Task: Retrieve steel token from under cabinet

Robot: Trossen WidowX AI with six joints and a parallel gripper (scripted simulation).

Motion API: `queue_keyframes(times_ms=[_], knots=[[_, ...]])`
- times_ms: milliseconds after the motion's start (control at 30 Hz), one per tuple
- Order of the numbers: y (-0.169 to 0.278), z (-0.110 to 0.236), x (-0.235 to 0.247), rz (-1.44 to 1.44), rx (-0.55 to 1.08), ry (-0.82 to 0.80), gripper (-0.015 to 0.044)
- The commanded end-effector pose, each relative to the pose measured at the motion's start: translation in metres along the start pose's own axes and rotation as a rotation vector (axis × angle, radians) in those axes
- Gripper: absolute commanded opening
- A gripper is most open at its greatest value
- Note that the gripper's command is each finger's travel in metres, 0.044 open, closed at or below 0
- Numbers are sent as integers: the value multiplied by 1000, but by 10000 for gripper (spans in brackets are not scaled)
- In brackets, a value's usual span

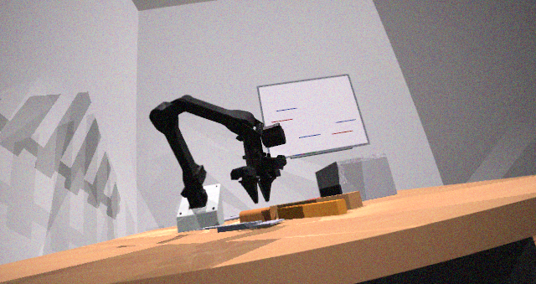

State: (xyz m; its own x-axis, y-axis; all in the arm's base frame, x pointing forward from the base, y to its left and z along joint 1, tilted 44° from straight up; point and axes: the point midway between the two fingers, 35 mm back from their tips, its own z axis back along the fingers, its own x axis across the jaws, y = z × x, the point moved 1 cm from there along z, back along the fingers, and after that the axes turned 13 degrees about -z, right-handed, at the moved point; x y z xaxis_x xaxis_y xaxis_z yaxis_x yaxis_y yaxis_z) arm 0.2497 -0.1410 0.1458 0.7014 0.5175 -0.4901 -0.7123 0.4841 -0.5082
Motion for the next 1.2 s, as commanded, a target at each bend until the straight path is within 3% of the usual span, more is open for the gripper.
queue_keyframes(times_ms=[0, 1100, 1167], knots=[[3, -7, 1, 9, 11, 1, 270], [4, -50, 1, 10, 9, 4, 270], [0, -47, -1, -1, -1, 5, 217]])
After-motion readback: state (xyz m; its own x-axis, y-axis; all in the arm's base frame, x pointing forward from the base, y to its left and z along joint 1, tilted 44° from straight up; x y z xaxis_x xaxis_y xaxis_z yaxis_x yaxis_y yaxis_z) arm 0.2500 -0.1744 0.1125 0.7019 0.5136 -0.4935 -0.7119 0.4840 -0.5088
